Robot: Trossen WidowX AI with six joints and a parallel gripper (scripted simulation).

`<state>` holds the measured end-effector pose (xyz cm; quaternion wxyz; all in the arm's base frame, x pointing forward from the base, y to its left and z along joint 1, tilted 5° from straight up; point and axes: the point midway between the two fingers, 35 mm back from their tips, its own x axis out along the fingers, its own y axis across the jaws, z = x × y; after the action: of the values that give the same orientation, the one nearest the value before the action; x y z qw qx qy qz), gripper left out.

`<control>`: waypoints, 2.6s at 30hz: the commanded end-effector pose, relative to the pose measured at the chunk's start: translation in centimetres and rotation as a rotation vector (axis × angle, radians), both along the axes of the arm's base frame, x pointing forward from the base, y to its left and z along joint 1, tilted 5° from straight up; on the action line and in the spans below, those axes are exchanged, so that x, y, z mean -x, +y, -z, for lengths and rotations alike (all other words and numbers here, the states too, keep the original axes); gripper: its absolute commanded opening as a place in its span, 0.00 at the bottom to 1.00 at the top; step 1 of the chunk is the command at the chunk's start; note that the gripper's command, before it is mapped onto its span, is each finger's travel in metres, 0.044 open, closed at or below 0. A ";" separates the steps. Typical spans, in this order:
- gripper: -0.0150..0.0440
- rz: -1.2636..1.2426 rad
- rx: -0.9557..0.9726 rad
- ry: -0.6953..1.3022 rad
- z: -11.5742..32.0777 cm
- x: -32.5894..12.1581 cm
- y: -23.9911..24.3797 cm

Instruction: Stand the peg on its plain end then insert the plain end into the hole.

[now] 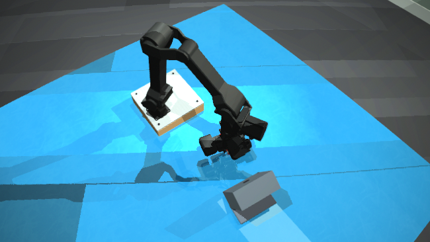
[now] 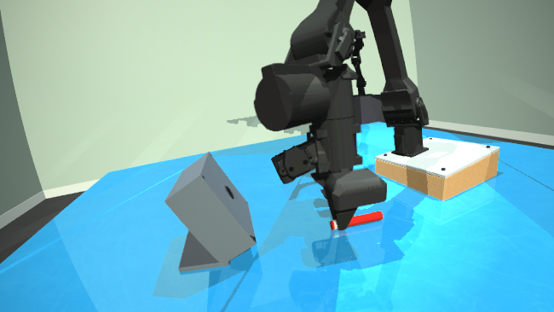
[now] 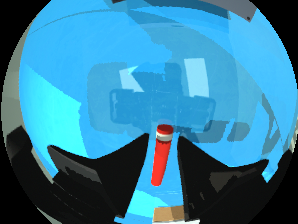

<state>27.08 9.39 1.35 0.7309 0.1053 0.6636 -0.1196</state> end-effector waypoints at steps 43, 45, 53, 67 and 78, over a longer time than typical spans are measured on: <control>0.34 -0.001 0.064 -0.195 -1.2 1.0 0.4; 0.34 -0.001 0.069 -0.211 -1.3 1.1 0.4; 0.34 -0.002 0.091 -0.276 -1.6 1.4 0.5; 0.34 -0.003 0.128 -0.390 -2.2 2.2 0.8; 0.34 -0.003 0.158 -0.480 -2.5 2.8 1.0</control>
<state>24.54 10.38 3.80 0.8672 0.0716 0.4727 -0.1395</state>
